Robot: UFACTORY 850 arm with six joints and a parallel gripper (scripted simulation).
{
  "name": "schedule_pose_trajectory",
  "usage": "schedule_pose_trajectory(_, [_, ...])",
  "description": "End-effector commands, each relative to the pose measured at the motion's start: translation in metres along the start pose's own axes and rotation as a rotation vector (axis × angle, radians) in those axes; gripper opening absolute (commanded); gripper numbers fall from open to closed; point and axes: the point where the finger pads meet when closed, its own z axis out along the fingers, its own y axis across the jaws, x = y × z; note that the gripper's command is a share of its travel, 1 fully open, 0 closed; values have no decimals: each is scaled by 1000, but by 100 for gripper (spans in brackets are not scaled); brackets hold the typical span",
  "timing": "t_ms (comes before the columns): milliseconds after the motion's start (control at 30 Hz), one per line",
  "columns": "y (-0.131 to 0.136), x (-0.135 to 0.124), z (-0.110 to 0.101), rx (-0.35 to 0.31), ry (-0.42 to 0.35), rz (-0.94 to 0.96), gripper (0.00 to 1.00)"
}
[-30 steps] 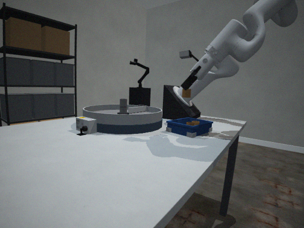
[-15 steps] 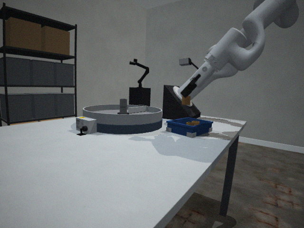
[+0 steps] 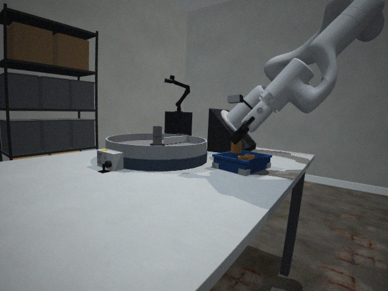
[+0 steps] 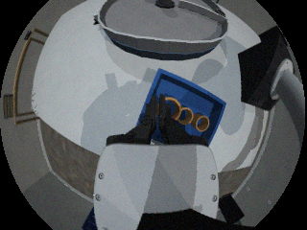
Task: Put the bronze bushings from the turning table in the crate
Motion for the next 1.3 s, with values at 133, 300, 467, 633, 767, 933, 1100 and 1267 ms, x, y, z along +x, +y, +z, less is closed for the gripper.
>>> schedule_pose_trajectory(133, [-1,-7,8,1,-1,0,0])
schedule_pose_trajectory(300, [-1,-7,8,1,-1,0,0])
schedule_pose_trajectory(467, [-1,-7,8,1,-1,0,0])
schedule_pose_trajectory(633, [-1,-7,8,1,-1,0,0])
schedule_pose_trajectory(767, [-1,-8,9,1,-1,0,0])
schedule_pose_trajectory(933, [-1,-10,12,1,-1,0,0])
schedule_pose_trajectory(1100, [-1,-14,17,1,-1,0,0])
schedule_pose_trajectory(1267, [-1,-20,24,1,-1,0,0])
